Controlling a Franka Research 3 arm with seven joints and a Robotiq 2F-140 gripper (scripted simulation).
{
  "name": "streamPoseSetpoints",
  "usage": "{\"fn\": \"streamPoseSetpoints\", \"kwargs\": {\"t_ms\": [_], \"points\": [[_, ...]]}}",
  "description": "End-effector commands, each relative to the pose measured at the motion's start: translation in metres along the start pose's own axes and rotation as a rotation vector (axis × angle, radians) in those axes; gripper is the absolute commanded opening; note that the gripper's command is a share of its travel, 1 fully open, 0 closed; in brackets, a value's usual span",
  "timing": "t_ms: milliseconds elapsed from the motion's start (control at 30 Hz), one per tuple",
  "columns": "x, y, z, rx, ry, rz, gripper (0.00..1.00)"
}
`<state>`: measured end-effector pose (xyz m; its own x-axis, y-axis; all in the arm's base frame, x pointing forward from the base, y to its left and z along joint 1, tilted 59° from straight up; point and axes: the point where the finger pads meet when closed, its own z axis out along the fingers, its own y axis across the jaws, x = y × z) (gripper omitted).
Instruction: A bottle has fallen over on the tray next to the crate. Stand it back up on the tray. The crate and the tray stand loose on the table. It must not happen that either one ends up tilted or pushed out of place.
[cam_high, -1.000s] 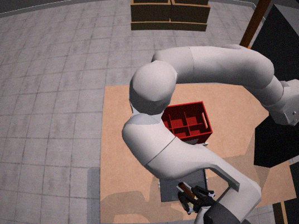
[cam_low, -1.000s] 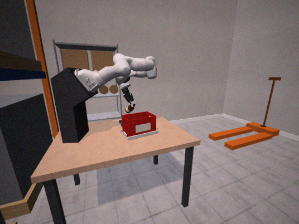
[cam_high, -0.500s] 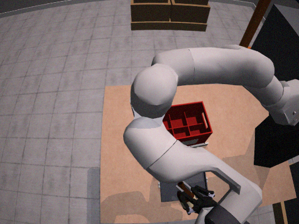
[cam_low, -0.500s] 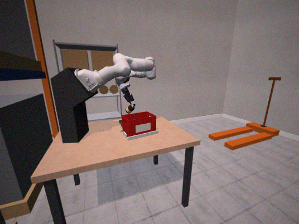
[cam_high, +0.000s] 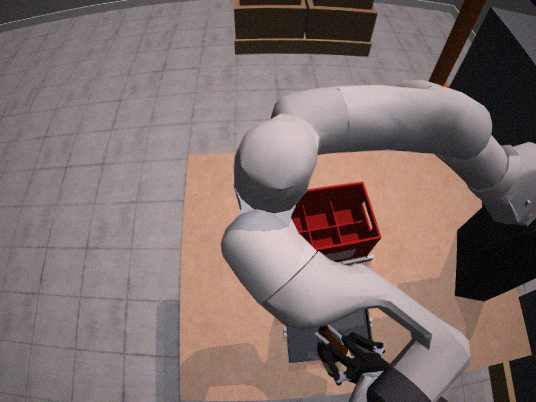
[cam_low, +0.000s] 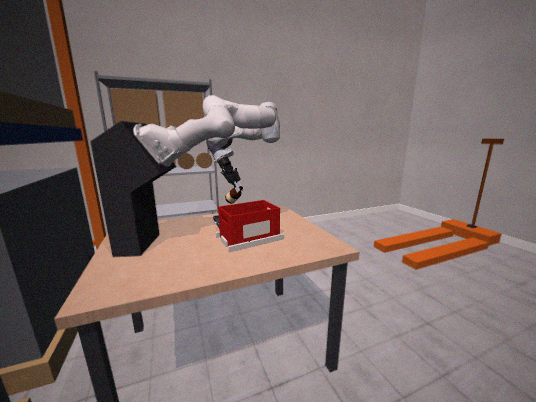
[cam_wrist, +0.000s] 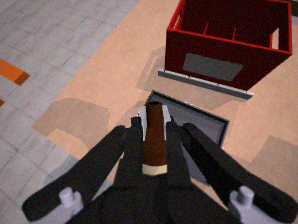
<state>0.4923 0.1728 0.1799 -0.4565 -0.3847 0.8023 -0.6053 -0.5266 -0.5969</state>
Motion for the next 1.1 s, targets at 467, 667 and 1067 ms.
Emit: {"fn": "streamPoseSetpoints", "kwargs": {"t_ms": [467, 667, 1067], "points": [[0.0015, 0.0001, -0.0008, 0.000, 0.005, 0.004, 0.00], [0.0015, 0.0000, -0.0008, 0.000, 0.007, 0.004, 0.00], [0.0014, -0.0015, -0.0008, 0.001, 0.042, 0.005, 0.00]]}}
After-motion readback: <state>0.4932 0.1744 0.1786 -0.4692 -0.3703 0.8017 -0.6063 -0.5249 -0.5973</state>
